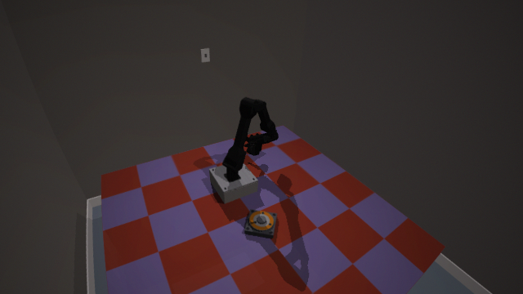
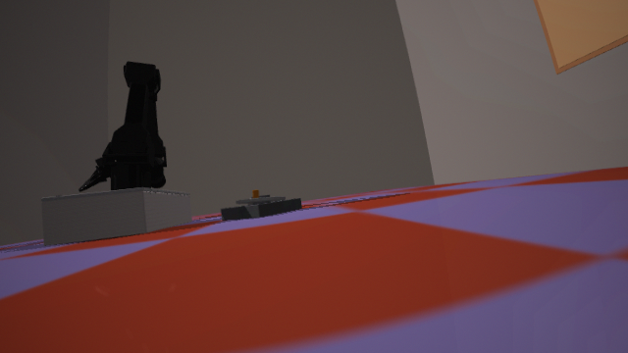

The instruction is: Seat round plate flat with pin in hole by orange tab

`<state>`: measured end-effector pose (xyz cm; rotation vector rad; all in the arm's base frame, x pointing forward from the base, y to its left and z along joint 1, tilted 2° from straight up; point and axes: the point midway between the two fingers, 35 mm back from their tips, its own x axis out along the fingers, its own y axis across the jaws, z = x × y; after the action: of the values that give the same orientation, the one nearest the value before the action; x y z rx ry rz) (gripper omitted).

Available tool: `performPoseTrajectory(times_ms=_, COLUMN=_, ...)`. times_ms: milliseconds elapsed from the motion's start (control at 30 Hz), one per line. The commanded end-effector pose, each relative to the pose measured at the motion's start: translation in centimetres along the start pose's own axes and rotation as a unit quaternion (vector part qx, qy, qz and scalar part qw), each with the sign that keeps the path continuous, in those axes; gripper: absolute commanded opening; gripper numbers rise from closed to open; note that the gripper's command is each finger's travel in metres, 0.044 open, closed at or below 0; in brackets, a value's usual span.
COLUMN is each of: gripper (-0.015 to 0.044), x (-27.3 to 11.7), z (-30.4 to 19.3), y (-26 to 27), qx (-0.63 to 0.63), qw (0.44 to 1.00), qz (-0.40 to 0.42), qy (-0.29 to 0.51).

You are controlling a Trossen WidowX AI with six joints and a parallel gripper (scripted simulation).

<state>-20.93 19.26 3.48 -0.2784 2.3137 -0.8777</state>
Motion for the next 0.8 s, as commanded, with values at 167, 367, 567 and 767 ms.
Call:
performPoseTrajectory(times_ms=167, gripper=0.0242, x=-5.8, z=1.6, y=3.6, qx=-0.052, qw=0.994, qz=0.099, qy=0.019)
performPoseTrajectory(times_ms=367, gripper=0.0085, x=-11.8, z=4.1, y=6.1, qx=-0.08, qw=0.976, qz=0.199, qy=0.029)
performPoseTrajectory(times_ms=567, gripper=0.0, x=-17.0, z=7.3, y=7.4, qx=-0.118, qw=0.953, qz=0.279, qy=0.008)
performPoseTrajectory(times_ms=767, gripper=0.0, x=-24.4, z=13.9, y=7.2, qx=-0.164, qw=0.909, qz=0.377, qy=-0.065)
